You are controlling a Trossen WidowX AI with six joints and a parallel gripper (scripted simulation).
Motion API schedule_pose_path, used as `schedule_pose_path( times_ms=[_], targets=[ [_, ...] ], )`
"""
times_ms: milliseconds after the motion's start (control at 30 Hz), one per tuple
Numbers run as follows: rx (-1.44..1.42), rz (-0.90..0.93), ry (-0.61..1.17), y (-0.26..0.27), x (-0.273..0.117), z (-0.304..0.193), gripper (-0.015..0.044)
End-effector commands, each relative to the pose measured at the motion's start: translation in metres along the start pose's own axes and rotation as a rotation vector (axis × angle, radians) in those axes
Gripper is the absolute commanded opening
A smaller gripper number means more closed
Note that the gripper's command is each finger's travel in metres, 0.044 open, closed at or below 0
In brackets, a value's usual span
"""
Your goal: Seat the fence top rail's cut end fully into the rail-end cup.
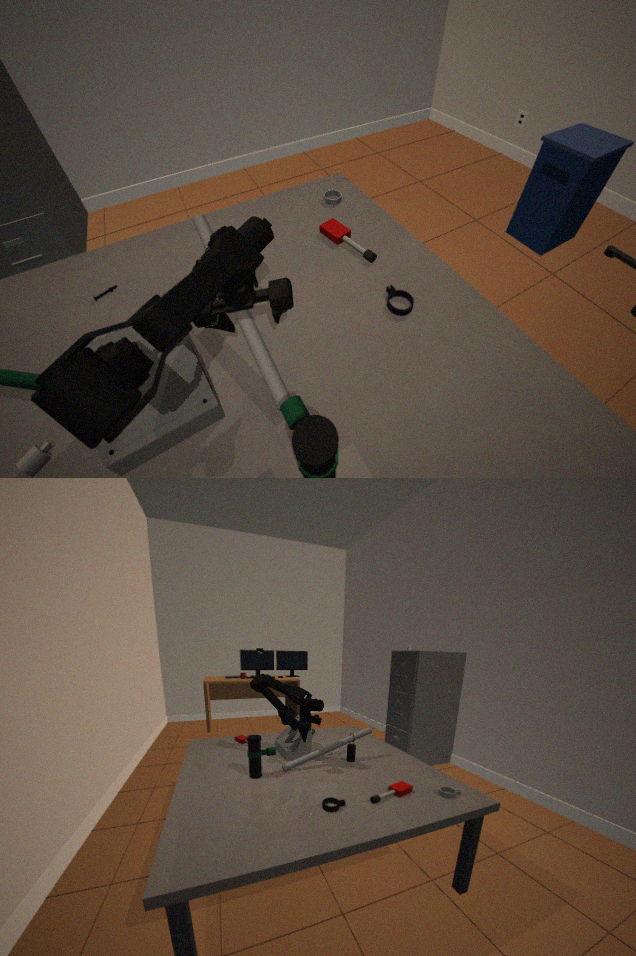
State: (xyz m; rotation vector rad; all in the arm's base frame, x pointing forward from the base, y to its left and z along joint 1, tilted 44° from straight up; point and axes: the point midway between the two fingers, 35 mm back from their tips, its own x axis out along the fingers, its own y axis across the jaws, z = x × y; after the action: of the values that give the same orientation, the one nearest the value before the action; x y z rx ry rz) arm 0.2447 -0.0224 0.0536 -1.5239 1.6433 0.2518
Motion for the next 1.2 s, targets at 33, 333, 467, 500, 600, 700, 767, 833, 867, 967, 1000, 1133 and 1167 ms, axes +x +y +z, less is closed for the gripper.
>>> schedule_pose_path(
  times_ms=[33, 333, 467, 500, 600, 700, 767, 833, 867, 967, 1000, 1133, 1167],
  targets=[
    [-0.394, 0.127, -0.013, -0.001, 0.021, 0.004, 0.0440],
    [-0.394, 0.127, -0.013, -0.001, 0.024, 0.004, 0.0440],
    [-0.394, 0.127, -0.012, 0.002, 0.051, 0.004, 0.0440],
    [-0.394, 0.127, -0.012, 0.003, 0.054, 0.004, 0.0440],
    [-0.394, 0.127, -0.012, 0.003, 0.056, 0.003, 0.0440],
    [-0.394, 0.127, -0.012, 0.004, 0.062, 0.003, 0.0440],
    [-0.394, 0.127, -0.011, 0.005, 0.069, 0.003, 0.0440],
    [-0.394, 0.127, -0.011, 0.005, 0.071, 0.003, 0.0440],
    [-0.394, 0.127, -0.011, 0.005, 0.071, 0.003, 0.0440],
    [-0.394, 0.127, -0.011, 0.005, 0.073, 0.003, 0.0440],
    [-0.394, 0.127, -0.012, 0.005, 0.075, 0.003, 0.0440],
    [-0.393, 0.127, -0.012, 0.006, 0.081, 0.004, 0.0440],
    [-0.393, 0.127, -0.012, 0.006, 0.083, 0.004, 0.0440]
  ],
)
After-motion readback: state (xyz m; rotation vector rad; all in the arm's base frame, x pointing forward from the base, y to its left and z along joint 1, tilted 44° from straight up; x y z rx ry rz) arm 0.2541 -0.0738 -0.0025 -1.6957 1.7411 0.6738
